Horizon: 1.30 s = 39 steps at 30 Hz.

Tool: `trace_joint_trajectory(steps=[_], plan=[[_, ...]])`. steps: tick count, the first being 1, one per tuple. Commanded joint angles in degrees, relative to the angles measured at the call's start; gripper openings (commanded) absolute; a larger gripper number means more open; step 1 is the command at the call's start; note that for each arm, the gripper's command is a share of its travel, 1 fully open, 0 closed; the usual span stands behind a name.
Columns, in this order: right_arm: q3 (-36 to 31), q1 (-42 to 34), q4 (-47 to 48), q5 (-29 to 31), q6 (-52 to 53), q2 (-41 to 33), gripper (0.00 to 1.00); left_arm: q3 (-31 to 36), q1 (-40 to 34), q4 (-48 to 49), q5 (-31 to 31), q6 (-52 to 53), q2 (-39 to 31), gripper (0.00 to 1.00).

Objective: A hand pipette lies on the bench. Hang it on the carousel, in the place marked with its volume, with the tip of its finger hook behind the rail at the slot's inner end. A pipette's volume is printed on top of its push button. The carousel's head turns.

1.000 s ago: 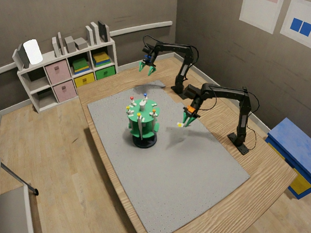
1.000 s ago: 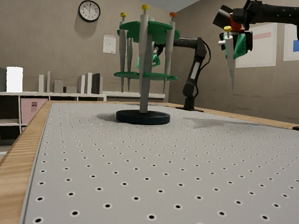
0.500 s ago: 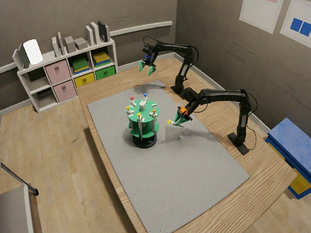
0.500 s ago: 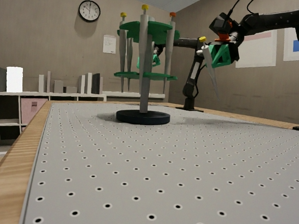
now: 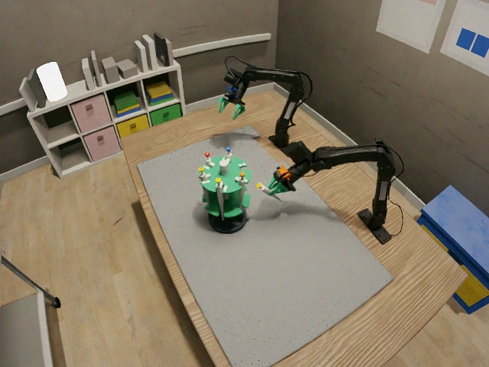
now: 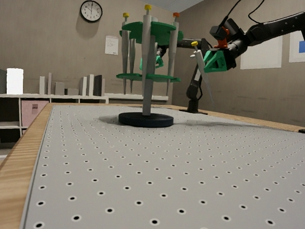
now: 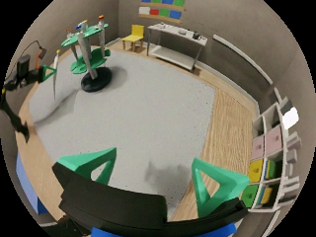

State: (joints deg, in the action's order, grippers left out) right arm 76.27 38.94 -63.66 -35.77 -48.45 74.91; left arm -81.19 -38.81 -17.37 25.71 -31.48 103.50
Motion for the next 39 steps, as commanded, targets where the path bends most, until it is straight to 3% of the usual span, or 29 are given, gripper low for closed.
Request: trace_joint_trajectory(steps=[1, 4, 7, 14, 22, 27, 29, 32, 39], plan=[[0.58, 0.64, 0.52, -1.34, -0.6, 0.56, 1.0, -1.08, 0.46, 7.46, -0.74, 3.27, -3.15, 0.12], [0.58, 0.64, 0.52, -1.34, -0.6, 0.56, 1.0, -1.03, 0.52, 7.89, -0.99, 3.39, -2.98, 0.12], [0.58, 0.64, 0.52, -1.34, -0.6, 0.56, 1.0, 2.53, -1.99, 14.49, -2.01, 7.22, 0.14, 0.12], [0.58, 0.64, 0.52, -1.34, -0.6, 0.56, 1.0, 10.11, -0.68, 28.44, -5.45, 15.42, -3.59, 0.12], [0.58, 0.64, 0.52, -1.34, -0.6, 0.56, 1.0, 9.55, -0.71, 31.8, -6.94, 16.11, -3.72, 0.12], [0.58, 0.64, 0.52, -1.34, -0.6, 0.56, 1.0, 16.54, -3.49, 42.39, -8.16, 22.88, -5.01, 0.12], [0.58, 0.64, 0.52, -1.34, -0.6, 0.56, 1.0, 16.54, -3.49, 42.39, -8.16, 22.88, -5.01, 0.12], [0.58, 0.64, 0.52, -1.34, -0.6, 0.56, 1.0, 20.6, -1.6, 51.2, -11.13, 27.8, -2.79, 0.12], [0.58, 0.64, 0.52, -1.34, -0.6, 0.56, 1.0, 20.01, -1.37, 55.42, -12.7, 28.8, -4.4, 0.12]])
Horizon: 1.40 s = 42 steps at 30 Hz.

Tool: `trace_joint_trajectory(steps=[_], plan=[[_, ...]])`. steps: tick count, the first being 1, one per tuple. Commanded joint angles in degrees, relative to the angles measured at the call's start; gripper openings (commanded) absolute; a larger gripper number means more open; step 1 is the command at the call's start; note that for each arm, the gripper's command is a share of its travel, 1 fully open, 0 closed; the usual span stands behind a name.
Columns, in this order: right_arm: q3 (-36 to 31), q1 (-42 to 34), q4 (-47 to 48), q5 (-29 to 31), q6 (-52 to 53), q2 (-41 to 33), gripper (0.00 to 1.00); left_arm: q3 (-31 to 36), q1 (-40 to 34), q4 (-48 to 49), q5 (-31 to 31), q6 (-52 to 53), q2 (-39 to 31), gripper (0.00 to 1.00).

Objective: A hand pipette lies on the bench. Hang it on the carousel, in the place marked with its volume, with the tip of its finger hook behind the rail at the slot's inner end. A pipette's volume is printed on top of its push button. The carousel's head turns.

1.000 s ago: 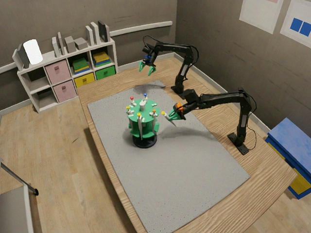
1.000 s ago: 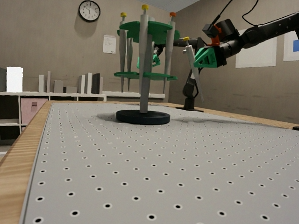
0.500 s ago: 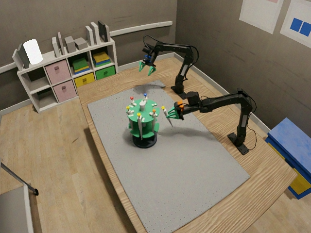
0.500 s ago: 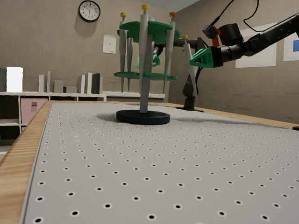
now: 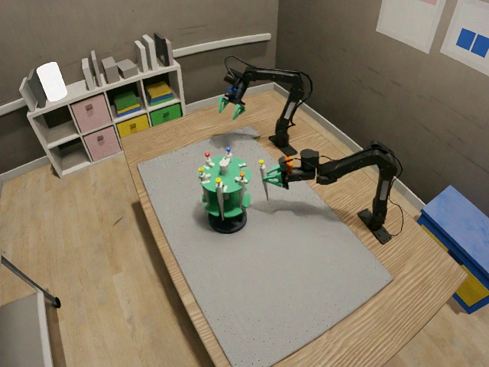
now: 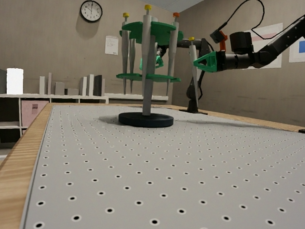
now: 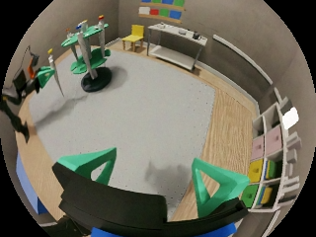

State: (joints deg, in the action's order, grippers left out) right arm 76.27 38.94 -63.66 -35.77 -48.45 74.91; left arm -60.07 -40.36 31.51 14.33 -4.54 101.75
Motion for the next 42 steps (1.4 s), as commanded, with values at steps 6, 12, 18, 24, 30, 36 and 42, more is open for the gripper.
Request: trace_joint_trajectory(steps=[6, 12, 18, 24, 30, 36, 42], plan=[[0.58, 0.64, 0.52, -1.34, -0.6, 0.56, 1.0, 2.9, -0.34, 11.94, -2.82, 4.86, -1.19, 0.12], [0.58, 0.64, 0.52, -1.34, -0.6, 0.56, 1.0, 1.11, -0.2, 12.81, -3.07, 4.97, -1.75, 0.12], [0.58, 0.64, 0.52, -1.34, -0.6, 0.56, 1.0, 0.96, -0.18, 12.87, -2.89, 4.96, -1.57, 0.12], [0.58, 0.64, 0.52, -1.34, -0.6, 0.56, 1.0, 0.94, -0.18, 12.87, -2.9, 4.96, -1.55, 0.12], [0.58, 0.64, 0.52, -1.34, -0.6, 0.56, 1.0, 0.93, -0.17, 12.87, -2.91, 4.94, -1.54, 0.12], [0.58, 0.64, 0.52, -1.34, -0.6, 0.56, 1.0, 0.93, -0.17, 12.88, -2.91, 4.94, -1.54, 0.12], [0.58, 0.64, 0.52, -1.34, -0.6, 0.56, 1.0, 0.93, -0.17, 12.88, -2.91, 4.94, -1.54, 0.12]])
